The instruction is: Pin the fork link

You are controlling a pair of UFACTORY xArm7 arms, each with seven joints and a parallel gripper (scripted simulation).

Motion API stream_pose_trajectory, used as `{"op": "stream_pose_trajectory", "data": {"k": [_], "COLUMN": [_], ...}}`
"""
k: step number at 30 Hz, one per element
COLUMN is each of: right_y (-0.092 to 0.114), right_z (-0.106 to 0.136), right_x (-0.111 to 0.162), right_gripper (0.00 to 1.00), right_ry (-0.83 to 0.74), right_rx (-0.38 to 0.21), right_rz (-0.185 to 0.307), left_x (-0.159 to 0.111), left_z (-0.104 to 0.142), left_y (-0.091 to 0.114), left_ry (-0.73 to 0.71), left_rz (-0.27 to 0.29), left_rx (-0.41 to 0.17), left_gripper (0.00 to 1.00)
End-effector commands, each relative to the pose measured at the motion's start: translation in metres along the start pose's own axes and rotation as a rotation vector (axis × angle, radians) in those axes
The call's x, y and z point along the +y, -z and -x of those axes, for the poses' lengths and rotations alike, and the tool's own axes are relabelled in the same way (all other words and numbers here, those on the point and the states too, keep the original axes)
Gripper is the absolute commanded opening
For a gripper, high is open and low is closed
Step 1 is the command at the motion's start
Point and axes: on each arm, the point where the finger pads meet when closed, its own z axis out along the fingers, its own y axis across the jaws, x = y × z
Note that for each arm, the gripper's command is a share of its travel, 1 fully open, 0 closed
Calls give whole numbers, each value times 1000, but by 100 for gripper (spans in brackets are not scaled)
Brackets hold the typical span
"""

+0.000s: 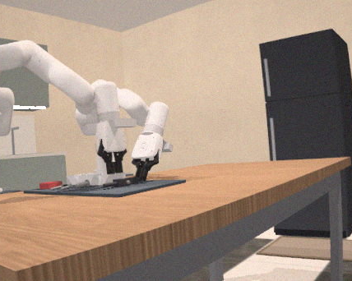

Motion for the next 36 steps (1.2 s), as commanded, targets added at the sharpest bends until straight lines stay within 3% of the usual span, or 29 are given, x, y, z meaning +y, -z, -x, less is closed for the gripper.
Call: {"op": "stream_pose_trajectory", "data": {"k": [1, 12, 13, 36], "right_y": [5, 6, 6, 6], "right_z": [-2, -2, -2, -2], "right_x": [-1, -1, -1, -1], "right_gripper": [35, 35, 0, 0], "right_ry": [0, 0, 0, 0], "right_rx": [5, 5, 5, 5], "right_rz": [-2, -2, -2, -2], "left_x": [1, 1, 1, 1], "left_z": [2, 2, 2, 2], "left_y": [2, 2, 2, 2], "left_ry": [-2, -2, -2, -2], "left_rz": [4, 4, 4, 4], "left_rx": [-2, -2, -2, -2], "left_gripper": [0, 0, 0, 0]}}
